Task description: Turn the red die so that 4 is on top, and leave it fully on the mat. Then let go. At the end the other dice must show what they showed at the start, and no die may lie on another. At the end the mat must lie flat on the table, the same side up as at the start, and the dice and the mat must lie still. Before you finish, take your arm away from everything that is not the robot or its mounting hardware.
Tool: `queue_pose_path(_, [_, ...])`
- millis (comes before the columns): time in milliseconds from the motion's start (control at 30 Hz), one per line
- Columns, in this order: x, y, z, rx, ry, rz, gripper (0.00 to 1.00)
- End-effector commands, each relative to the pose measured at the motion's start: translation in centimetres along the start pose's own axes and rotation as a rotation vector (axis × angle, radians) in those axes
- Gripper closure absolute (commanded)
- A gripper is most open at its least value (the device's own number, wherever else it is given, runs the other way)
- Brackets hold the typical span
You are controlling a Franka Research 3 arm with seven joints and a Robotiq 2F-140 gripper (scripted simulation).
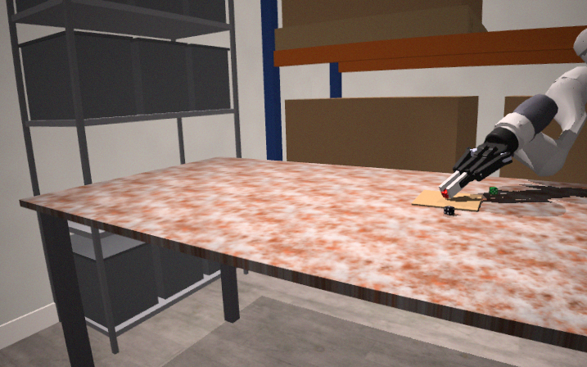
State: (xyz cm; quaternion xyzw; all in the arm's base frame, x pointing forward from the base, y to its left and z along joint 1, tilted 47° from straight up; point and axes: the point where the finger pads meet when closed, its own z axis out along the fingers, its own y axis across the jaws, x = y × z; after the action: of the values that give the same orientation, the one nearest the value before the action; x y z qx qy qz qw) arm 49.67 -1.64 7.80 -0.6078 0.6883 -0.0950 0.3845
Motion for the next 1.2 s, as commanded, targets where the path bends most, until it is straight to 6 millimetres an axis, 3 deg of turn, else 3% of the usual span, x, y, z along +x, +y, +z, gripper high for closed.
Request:
queue_pose_path(0, [-0.07,0.08,0.00,-0.002,-0.004,-0.003,0.93])
queue_pose_path(567, [-0.07,0.08,0.00,-0.002,-0.004,-0.003,0.81])
queue_pose_path(1167, [-0.07,0.08,0.00,-0.002,-0.004,-0.003,0.81])
